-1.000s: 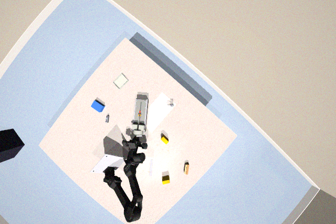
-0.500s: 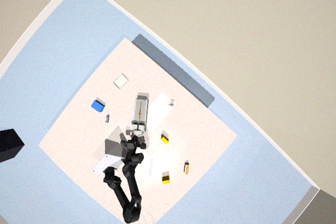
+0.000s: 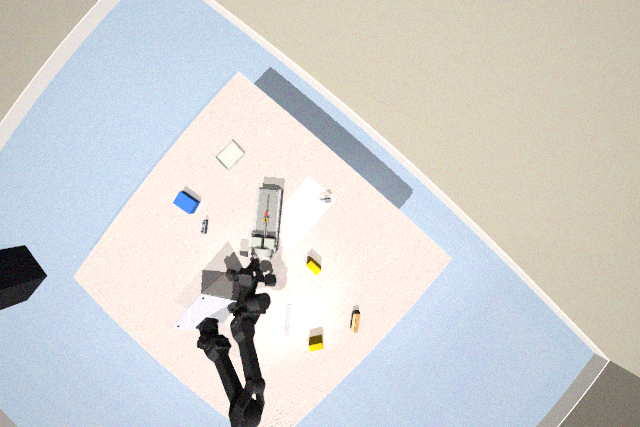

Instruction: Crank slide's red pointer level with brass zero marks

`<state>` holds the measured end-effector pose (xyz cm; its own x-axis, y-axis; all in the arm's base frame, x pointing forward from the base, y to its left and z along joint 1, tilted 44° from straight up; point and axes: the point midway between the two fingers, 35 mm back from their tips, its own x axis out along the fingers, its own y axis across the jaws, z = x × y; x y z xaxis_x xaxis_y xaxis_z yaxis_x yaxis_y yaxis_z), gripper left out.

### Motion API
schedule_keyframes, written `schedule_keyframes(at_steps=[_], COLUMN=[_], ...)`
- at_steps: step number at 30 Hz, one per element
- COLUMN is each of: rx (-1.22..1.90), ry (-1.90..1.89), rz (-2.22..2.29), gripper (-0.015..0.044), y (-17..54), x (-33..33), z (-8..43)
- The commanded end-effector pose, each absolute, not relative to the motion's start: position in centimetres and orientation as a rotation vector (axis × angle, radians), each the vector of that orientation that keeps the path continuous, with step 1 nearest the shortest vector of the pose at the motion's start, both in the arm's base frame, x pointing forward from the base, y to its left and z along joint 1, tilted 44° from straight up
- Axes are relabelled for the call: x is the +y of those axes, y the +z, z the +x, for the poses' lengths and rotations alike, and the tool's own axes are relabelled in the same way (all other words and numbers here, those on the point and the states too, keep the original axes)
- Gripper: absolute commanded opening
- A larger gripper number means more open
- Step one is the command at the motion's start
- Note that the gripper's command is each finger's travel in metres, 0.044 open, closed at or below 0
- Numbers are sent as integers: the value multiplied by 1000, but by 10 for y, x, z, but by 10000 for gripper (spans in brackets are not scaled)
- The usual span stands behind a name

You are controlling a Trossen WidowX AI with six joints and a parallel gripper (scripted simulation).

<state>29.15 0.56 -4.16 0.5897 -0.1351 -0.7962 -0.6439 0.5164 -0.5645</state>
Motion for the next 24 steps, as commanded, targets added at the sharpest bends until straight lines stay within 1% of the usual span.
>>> schedule_keyframes(at_steps=[1,24], rx=[907,907], ry=[370,370], rz=[-1007,-1007], gripper=[0,0], y=[-35,-10], x=[12,17], z=[290,301])
